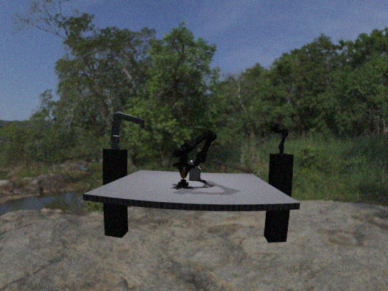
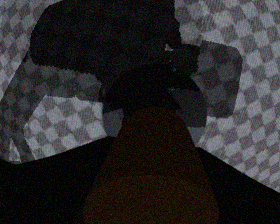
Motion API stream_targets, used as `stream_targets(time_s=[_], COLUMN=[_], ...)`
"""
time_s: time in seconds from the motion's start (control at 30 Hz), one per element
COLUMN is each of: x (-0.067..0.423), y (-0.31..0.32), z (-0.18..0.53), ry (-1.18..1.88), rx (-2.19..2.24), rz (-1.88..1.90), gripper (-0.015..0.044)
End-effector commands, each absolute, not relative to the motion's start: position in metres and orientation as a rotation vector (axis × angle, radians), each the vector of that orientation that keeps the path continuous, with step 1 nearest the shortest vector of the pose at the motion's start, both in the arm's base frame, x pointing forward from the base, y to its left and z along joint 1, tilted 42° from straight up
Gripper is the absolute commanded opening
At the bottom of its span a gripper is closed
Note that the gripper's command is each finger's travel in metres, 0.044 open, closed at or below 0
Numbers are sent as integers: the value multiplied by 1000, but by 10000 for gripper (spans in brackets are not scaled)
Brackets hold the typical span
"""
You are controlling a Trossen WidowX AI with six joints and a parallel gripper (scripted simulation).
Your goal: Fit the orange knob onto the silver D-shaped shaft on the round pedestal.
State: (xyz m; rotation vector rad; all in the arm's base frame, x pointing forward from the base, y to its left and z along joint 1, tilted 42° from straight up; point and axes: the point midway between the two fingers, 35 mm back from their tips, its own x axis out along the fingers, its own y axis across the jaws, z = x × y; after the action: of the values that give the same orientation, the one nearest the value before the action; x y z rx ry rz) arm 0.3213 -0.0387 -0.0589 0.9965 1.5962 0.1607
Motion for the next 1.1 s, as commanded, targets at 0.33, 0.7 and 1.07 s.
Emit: stream_targets(time_s=[0.33, 0.7, 1.07], x=[322, 323, 321], y=[-41, -39, -41], z=[-55, -59, -55], ry=[1554, 1543, 1536], rx=[863, 831, 811], rz=[294, 325, 344], gripper=[0, 0, 0])
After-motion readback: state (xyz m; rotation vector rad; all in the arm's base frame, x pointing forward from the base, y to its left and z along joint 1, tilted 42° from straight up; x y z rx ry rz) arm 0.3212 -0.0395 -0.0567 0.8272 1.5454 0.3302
